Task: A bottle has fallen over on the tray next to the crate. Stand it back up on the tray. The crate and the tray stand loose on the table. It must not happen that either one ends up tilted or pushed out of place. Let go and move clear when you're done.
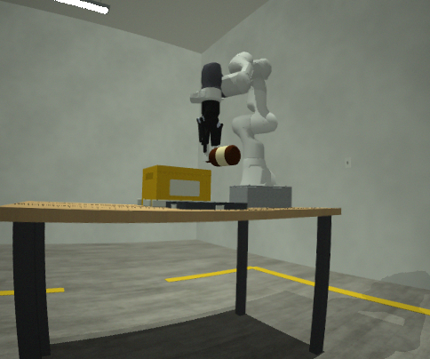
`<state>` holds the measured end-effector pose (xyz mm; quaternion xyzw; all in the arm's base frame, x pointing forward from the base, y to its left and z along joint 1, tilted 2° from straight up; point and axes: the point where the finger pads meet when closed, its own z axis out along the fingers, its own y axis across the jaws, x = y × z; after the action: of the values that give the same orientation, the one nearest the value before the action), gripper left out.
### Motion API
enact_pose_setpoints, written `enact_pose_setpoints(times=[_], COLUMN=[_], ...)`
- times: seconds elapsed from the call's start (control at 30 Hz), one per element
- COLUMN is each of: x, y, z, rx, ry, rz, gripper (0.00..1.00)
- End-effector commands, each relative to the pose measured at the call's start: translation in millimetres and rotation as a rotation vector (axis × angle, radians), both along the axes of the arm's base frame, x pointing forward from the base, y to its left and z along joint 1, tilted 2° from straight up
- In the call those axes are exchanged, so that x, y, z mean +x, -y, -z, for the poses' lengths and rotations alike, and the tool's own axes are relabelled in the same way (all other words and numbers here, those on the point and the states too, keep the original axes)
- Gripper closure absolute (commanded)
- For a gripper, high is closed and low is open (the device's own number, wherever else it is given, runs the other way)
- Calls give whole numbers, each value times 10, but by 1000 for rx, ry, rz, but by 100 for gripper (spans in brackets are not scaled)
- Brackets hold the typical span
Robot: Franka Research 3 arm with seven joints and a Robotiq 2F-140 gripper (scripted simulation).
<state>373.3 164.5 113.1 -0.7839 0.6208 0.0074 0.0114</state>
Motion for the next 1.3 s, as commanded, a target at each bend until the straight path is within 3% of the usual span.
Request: enact_pose_setpoints(times=[0.0,0.47,1.27], x=[21,21,21], y=[-6,-6,-6], z=[-12,-11,-11], rx=[1,0,0], ry=[8,12,13], rz=[-77,-231,-241], gripper=[100,100,100])
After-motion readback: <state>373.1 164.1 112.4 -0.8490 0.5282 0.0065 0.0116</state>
